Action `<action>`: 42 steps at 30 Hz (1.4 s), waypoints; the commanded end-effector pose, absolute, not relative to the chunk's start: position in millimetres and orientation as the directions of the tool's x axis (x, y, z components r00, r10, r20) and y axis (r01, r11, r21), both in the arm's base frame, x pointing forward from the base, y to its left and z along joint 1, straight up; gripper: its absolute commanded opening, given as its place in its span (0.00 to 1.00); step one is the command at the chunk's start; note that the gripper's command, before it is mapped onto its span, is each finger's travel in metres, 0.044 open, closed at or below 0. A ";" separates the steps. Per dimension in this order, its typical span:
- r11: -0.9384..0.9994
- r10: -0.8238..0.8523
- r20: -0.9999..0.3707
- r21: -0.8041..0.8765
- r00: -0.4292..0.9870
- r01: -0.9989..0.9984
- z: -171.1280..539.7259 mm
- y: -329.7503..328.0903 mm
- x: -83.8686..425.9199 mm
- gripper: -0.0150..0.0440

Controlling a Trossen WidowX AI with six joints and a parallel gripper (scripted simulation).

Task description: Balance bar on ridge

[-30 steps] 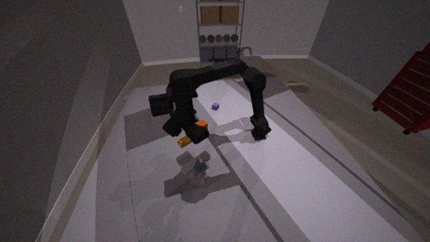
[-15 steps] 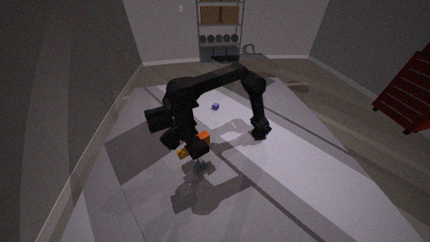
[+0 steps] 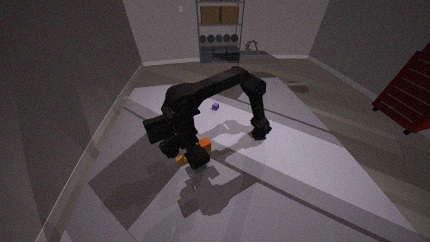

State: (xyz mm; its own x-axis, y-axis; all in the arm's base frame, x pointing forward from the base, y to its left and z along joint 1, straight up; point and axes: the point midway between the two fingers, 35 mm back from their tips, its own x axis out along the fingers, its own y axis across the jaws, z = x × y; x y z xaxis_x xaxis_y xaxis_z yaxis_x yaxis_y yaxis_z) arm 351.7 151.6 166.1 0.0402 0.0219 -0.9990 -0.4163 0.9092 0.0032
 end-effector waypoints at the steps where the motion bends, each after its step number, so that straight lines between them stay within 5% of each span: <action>1: 0.911 0.013 -0.999 0.000 0.030 -0.412 156.9 152.6 351.4 0.25; 42: 0.912 0.013 -0.999 -0.001 0.030 -0.411 125.9 150.6 351.5 0.25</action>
